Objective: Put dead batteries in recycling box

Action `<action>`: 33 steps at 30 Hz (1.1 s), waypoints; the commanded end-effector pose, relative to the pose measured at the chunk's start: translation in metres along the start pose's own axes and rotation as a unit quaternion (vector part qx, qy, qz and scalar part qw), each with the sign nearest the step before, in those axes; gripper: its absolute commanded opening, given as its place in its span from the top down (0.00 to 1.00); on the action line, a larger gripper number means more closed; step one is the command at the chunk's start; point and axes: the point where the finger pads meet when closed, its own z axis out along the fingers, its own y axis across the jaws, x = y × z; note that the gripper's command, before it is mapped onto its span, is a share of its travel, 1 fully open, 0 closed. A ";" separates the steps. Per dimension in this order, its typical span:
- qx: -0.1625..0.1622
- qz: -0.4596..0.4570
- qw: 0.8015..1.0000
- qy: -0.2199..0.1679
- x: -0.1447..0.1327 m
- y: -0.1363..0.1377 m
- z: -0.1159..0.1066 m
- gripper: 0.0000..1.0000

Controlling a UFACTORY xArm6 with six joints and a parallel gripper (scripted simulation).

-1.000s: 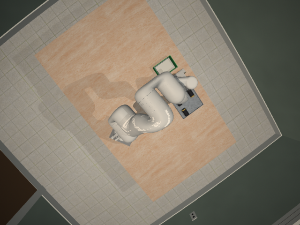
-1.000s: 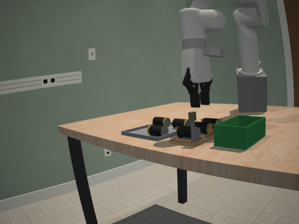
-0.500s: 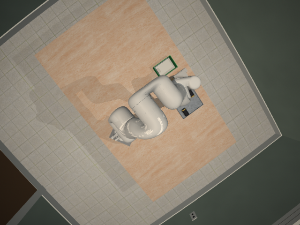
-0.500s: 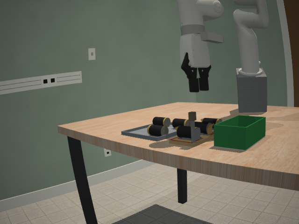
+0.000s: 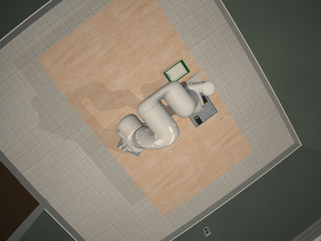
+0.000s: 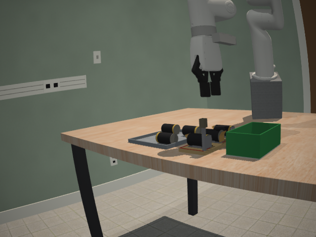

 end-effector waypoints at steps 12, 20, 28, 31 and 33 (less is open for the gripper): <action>-0.002 0.000 1.000 0.000 0.000 0.002 -0.001 0.49; -0.002 0.000 1.000 0.000 0.000 0.002 0.065 0.49; -0.002 0.000 1.000 0.000 0.000 0.002 0.068 0.49; -0.002 0.000 1.000 0.000 0.000 0.002 0.068 0.49; -0.002 0.000 1.000 0.000 0.000 0.002 0.068 0.49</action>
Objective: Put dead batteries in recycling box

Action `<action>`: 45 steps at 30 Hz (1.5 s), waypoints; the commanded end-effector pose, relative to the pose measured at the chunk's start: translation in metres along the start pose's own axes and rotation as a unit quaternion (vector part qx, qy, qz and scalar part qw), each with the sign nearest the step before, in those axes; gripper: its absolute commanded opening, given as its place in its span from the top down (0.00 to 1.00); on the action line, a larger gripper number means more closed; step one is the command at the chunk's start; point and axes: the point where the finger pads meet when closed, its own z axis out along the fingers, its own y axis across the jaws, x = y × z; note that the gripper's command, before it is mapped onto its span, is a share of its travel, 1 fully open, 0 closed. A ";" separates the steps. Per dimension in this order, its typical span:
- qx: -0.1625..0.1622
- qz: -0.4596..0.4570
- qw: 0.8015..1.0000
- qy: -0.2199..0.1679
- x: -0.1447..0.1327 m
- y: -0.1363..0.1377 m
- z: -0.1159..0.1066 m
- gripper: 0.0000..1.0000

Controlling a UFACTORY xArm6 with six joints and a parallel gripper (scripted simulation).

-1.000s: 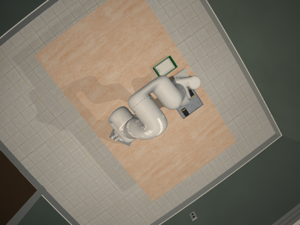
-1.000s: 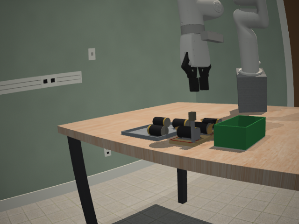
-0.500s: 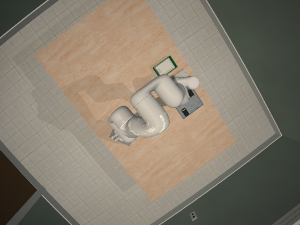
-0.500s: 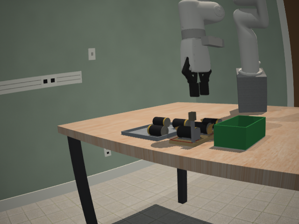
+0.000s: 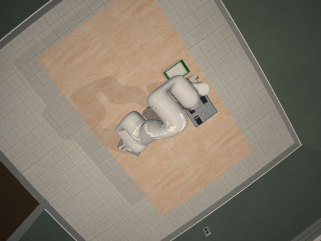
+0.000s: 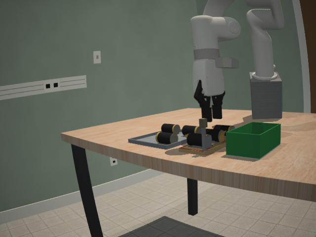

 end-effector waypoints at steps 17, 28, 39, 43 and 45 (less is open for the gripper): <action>-0.002 0.000 1.000 0.001 0.000 0.003 0.000 0.49; -0.002 0.000 1.000 0.001 0.000 0.003 0.018 0.49; -0.002 0.000 1.000 0.001 0.000 0.003 0.035 0.49; -0.002 0.000 1.000 0.001 0.000 0.003 0.038 0.49; -0.002 0.000 1.000 0.001 0.000 0.003 0.041 0.49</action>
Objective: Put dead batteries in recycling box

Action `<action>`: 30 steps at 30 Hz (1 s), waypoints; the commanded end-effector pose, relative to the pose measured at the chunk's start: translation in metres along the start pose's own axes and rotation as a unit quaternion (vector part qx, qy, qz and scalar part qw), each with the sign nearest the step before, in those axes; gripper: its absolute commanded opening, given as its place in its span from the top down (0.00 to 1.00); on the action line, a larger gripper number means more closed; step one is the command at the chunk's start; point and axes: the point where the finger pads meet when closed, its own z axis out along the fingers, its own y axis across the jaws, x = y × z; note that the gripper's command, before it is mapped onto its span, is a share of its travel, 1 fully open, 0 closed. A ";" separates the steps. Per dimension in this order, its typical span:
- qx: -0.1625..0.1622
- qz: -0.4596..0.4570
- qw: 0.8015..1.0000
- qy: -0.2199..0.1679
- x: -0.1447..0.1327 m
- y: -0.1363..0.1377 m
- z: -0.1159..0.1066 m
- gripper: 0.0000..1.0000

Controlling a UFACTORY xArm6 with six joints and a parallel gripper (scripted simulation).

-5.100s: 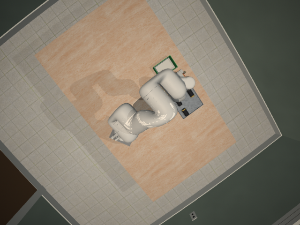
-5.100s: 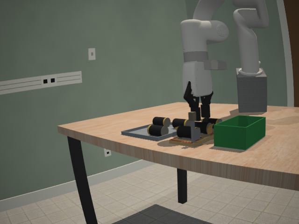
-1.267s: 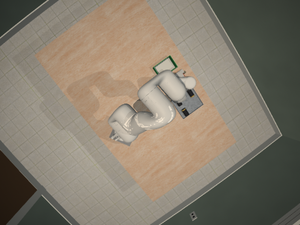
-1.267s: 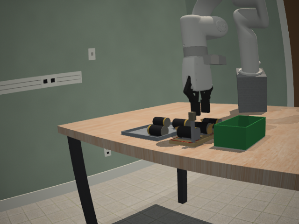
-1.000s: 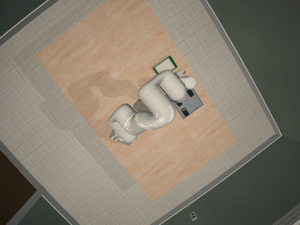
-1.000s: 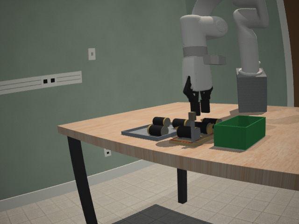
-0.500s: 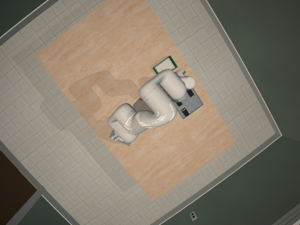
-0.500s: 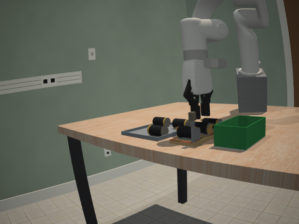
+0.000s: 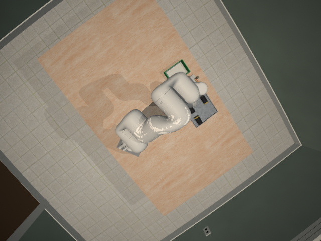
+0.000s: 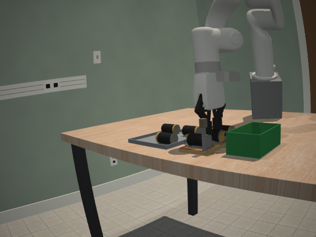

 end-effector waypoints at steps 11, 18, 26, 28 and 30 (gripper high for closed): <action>-0.001 0.000 1.000 0.000 0.000 0.001 0.008 0.49; -0.001 0.000 1.000 0.000 0.000 0.001 0.008 0.72; -0.001 0.000 1.000 0.000 0.000 0.001 0.008 0.72; -0.001 0.000 1.000 0.000 0.000 0.001 0.008 0.72; -0.001 0.000 1.000 0.000 0.000 0.001 0.008 0.72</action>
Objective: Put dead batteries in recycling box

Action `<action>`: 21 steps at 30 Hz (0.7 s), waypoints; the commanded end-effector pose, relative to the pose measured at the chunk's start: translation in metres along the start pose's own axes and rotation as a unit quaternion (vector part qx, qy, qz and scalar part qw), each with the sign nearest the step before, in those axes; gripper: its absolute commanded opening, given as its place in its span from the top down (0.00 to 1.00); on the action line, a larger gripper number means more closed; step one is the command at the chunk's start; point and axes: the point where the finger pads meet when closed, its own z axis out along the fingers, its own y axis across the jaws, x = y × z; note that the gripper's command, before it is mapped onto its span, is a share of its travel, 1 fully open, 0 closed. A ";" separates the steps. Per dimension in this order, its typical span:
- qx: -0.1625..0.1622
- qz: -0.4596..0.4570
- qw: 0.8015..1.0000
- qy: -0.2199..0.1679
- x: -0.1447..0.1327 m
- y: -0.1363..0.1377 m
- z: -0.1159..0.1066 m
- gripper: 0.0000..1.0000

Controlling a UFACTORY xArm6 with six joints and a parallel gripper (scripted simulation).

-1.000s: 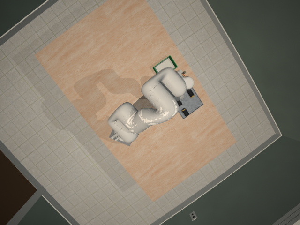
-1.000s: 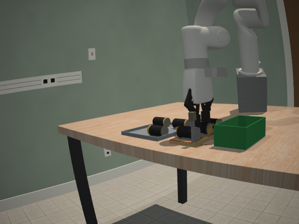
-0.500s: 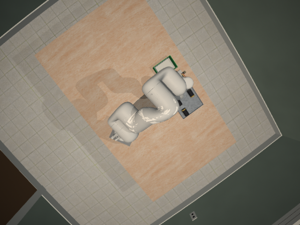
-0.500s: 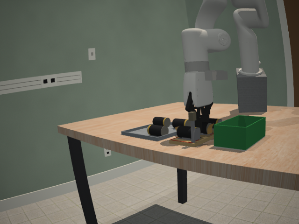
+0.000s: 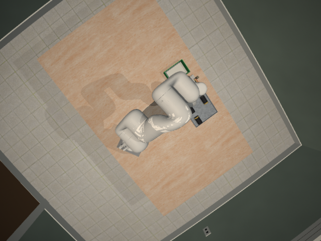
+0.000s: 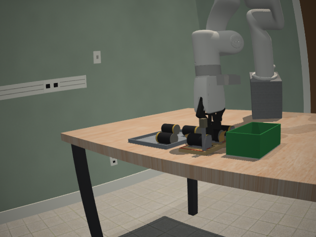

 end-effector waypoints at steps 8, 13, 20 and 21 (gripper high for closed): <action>-0.002 0.000 1.000 0.000 0.000 0.001 -0.001 0.72; -0.002 0.000 1.000 0.000 0.000 0.001 -0.001 0.72; -0.002 0.000 1.000 0.000 0.000 0.001 -0.012 0.72; -0.002 0.000 1.000 0.000 0.000 0.001 -0.016 0.72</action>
